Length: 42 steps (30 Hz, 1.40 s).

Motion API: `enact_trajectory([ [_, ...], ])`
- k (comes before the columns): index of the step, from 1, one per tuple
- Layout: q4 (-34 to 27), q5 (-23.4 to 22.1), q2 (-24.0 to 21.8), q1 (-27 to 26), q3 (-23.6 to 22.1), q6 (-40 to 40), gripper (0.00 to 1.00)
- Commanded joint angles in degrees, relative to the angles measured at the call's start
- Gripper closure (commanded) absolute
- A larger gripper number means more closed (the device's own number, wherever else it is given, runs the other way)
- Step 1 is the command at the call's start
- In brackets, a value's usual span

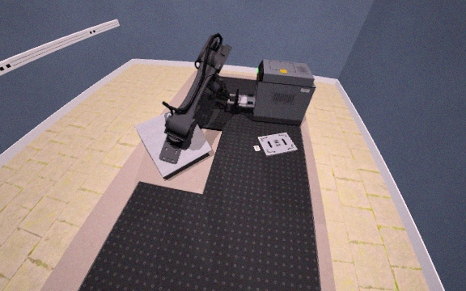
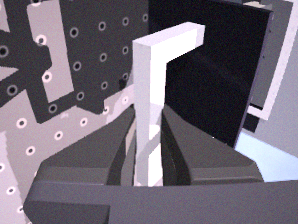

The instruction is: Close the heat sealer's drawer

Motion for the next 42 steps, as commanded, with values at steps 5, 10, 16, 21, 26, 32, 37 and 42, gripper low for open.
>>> enact_trajectory([
  [5, 0.7, -0.7, -1.9, 0.9, -1.0, -0.2, 0.92],
  [10, 0.7, -0.7, -1.9, 0.9, -1.0, -0.2, 1.0],
  [16, 0.7, -0.7, -1.9, 0.9, -1.0, -0.2, 1.0],
  [21, 0.7, -0.7, -1.9, 0.9, -1.0, -0.2, 1.0],
  [26, 0.7, -0.7, -1.9, 0.9, -1.0, -0.2, 1.0],
  [32, 0.7, -0.7, -1.9, 0.9, -1.0, -0.2, 1.0],
  [37, 0.7, -0.7, -1.9, 0.9, -1.0, -0.2, 1.0],
  [42, 0.7, -0.7, -1.9, 0.9, -1.0, -0.2, 1.0],
])
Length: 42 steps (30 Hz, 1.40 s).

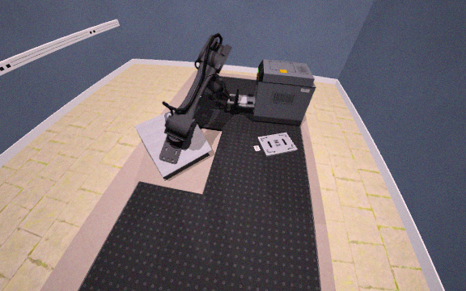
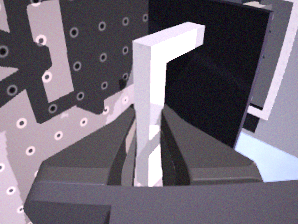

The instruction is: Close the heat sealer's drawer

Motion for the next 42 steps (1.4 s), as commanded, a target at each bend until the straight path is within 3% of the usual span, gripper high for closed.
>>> enact_trajectory([
  [1, 0.7, -0.7, -1.9, 0.9, -1.0, -0.2, 1.0],
  [38, 0.7, -0.7, -1.9, 0.9, -1.0, -0.2, 1.0],
  [42, 3.1, 0.1, -2.7, -1.0, -1.7, -2.7, 1.0],
])
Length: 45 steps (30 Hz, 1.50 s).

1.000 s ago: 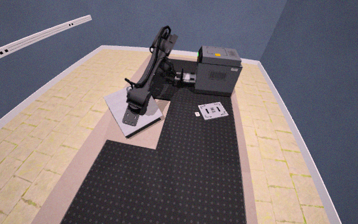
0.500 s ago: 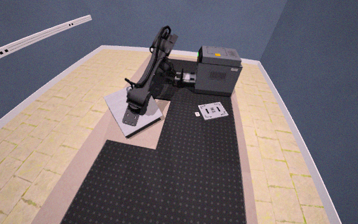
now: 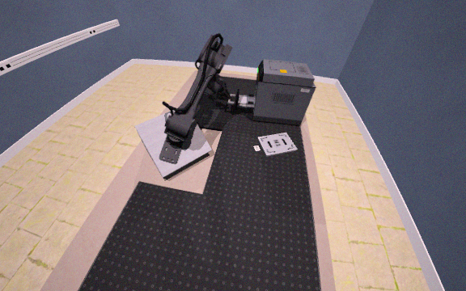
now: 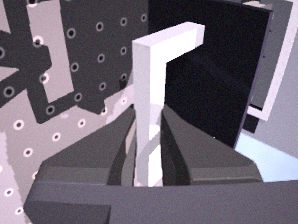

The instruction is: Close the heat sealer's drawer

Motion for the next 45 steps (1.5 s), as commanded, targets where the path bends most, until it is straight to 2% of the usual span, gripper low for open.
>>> enact_trajectory([
  [1, 3.1, 0.3, -2.6, -0.9, -1.7, -2.7, 1.0],
  [7, 5.9, 0.9, -3.5, -1.8, -2.6, -5.6, 1.0],
  [22, 19.5, 1.2, -7.0, -4.9, -6.8, -18.9, 1.0],
  [24, 19.5, 1.2, -7.0, -4.9, -6.8, -18.9, 1.0],
  [45, 39.6, -0.3, -10.7, -8.8, -12.1, -37.8, 1.0],
])
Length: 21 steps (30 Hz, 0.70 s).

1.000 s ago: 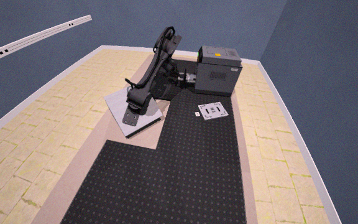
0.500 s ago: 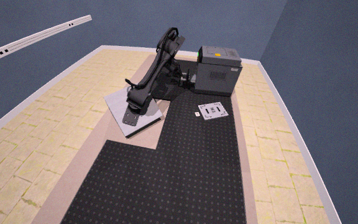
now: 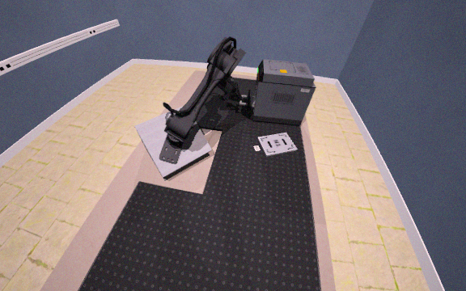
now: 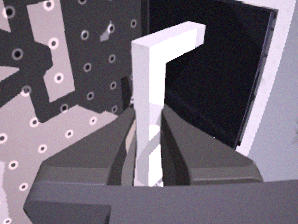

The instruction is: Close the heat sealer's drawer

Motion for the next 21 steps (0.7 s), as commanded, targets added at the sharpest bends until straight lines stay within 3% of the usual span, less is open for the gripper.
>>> enact_trajectory([
  [1, 4.8, -0.4, -2.3, -0.8, -1.9, -4.2, 1.0],
  [10, 11.0, -0.6, -3.0, -0.5, -3.6, -9.5, 1.0],
  [21, 12.7, -0.9, -3.1, -0.5, -4.2, -10.7, 1.0],
])
